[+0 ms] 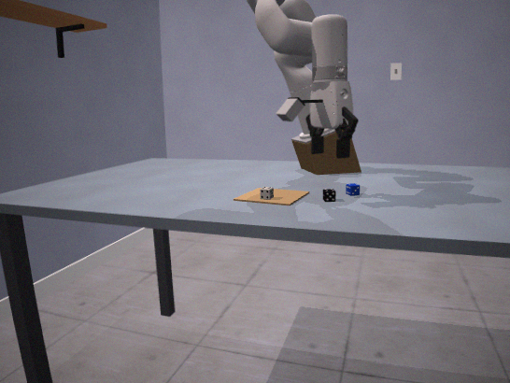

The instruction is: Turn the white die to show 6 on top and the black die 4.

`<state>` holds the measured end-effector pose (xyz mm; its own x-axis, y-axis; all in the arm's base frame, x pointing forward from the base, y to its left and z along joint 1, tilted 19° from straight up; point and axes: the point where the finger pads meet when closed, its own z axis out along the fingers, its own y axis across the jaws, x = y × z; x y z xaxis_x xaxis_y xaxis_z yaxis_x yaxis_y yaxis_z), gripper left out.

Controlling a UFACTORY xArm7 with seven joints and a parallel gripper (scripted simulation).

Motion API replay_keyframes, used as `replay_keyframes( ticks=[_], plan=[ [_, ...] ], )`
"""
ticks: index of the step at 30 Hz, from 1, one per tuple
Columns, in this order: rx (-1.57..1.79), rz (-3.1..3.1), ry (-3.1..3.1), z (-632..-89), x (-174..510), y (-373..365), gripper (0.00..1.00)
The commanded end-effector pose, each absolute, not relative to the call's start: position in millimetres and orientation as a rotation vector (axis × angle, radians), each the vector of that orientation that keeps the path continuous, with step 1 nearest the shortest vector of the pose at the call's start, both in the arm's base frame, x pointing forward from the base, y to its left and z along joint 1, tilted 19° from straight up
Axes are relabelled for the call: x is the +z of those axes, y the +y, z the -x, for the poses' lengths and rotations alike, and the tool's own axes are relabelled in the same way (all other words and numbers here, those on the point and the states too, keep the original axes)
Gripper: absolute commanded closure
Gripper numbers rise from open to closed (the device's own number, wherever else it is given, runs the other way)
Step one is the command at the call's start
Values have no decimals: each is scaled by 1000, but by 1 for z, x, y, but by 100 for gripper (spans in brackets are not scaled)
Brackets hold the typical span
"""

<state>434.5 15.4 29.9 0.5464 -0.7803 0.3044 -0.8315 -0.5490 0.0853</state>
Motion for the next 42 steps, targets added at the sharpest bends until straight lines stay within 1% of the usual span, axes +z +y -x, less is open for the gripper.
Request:
replay_keyframes(
  ticks=[1, 3, 15, 16, 42],
  plan=[
    [390, -2473, -1530, -435, 28, 15, 0],
    [409, -2394, -1674, -434, 25, 14, 0],
    [438, -2242, -1908, -432, 21, 12, 0],
    [438, -2242, -1908, -432, 21, 12, 58],
    [438, -2242, -1908, -432, 21, 12, 58]
  ],
)
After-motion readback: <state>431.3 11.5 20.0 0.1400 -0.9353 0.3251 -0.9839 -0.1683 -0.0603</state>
